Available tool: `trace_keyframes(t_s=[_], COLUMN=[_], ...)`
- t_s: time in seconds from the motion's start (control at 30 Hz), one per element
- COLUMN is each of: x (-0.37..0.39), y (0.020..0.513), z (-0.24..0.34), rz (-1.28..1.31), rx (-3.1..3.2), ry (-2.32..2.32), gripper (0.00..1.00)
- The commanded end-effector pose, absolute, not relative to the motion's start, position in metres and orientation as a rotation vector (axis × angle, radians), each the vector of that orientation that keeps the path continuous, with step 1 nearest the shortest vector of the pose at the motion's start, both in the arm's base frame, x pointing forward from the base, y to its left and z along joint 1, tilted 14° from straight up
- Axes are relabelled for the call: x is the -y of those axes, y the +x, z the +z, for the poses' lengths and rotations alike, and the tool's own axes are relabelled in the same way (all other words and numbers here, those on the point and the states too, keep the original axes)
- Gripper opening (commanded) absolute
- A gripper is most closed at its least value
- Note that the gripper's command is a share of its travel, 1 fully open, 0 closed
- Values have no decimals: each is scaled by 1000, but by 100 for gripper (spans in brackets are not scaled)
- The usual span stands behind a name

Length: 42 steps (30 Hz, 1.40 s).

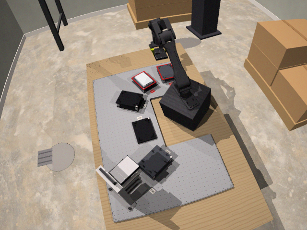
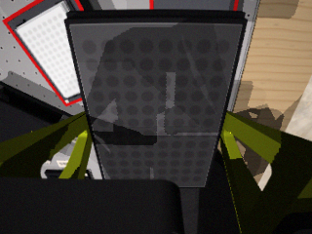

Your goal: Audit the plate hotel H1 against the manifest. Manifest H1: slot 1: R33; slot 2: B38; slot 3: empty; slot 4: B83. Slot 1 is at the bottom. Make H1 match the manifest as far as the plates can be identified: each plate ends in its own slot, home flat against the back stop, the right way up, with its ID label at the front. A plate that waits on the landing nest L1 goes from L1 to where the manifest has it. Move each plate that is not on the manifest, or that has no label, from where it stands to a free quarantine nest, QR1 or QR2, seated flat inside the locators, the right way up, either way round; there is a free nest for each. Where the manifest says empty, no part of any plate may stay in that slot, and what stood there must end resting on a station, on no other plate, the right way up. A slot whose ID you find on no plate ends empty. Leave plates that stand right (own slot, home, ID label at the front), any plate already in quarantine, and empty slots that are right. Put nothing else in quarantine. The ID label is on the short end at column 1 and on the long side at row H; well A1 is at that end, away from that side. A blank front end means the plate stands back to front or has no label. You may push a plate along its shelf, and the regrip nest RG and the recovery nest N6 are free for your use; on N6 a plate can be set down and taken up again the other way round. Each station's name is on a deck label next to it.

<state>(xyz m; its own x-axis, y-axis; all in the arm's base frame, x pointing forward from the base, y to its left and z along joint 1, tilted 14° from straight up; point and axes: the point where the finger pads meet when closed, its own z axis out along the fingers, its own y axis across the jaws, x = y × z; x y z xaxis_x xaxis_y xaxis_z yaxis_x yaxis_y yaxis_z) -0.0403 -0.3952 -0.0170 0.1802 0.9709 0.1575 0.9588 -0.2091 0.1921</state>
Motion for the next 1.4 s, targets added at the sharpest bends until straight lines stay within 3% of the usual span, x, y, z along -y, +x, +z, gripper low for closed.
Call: trace_keyframes(t_s=[0.0, 0.57, 1.37], x=[400, 407, 393], y=[-60, -102, -78], z=[-16, -29, -89], rz=[359, 334, 391], rx=[-1947, -1945, -1952], ry=[2373, 2366, 2370], gripper=[86, 86, 86])
